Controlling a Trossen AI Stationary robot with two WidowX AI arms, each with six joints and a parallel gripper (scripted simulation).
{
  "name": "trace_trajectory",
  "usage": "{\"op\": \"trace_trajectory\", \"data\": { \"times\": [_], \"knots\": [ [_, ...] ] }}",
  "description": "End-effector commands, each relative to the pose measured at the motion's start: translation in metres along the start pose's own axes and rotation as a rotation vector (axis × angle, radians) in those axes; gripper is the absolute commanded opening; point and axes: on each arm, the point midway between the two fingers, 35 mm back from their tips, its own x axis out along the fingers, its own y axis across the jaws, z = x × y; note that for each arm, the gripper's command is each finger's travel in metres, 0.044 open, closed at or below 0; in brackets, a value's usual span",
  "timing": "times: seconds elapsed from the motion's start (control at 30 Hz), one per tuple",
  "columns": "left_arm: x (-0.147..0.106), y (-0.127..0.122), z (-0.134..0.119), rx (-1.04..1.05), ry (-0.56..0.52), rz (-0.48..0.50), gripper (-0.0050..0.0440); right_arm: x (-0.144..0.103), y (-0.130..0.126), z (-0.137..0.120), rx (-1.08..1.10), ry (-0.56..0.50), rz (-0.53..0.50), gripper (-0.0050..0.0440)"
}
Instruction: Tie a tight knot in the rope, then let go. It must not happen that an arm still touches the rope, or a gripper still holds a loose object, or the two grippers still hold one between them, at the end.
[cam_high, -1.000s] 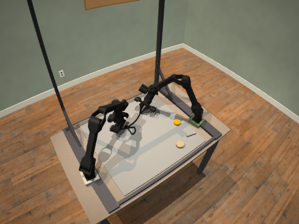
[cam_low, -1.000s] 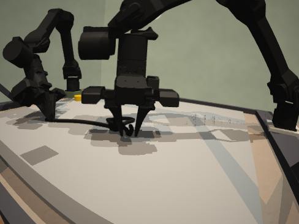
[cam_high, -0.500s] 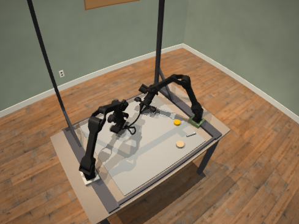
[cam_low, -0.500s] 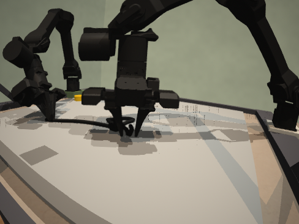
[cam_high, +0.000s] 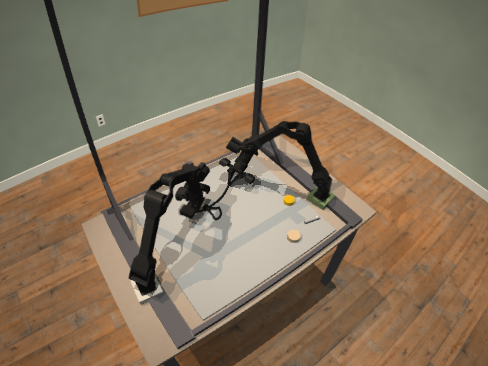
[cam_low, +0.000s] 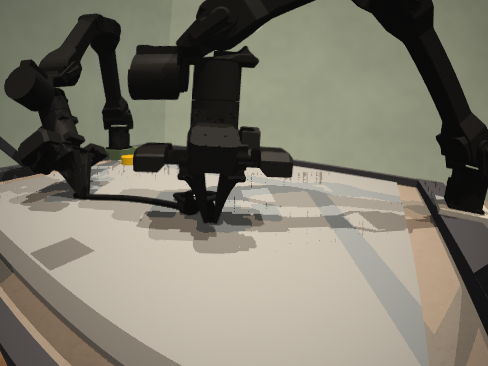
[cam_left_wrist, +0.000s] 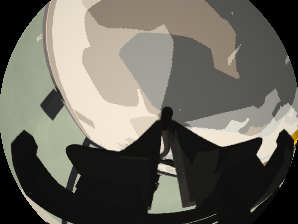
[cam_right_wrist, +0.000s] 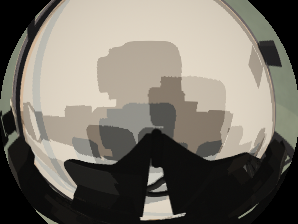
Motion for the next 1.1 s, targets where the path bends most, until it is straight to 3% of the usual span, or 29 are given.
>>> {"op": "trace_trajectory", "data": {
  "times": [0.0,0.63,1.07],
  "knots": [
    [-0.006,0.006,-0.005,-0.009,0.006,0.021,0.0030,-0.007,-0.003,0.000,-0.003,-0.004,-0.019,0.0015],
    [-0.006,0.006,-0.005,-0.009,0.006,0.021,0.0030,-0.012,-0.003,0.000,-0.003,-0.004,-0.019,0.0015],
    [-0.006,0.006,-0.005,-0.009,0.006,0.021,0.0030,-0.047,-0.002,0.000,-0.003,-0.004,-0.019,0.0015]
  ]
}}
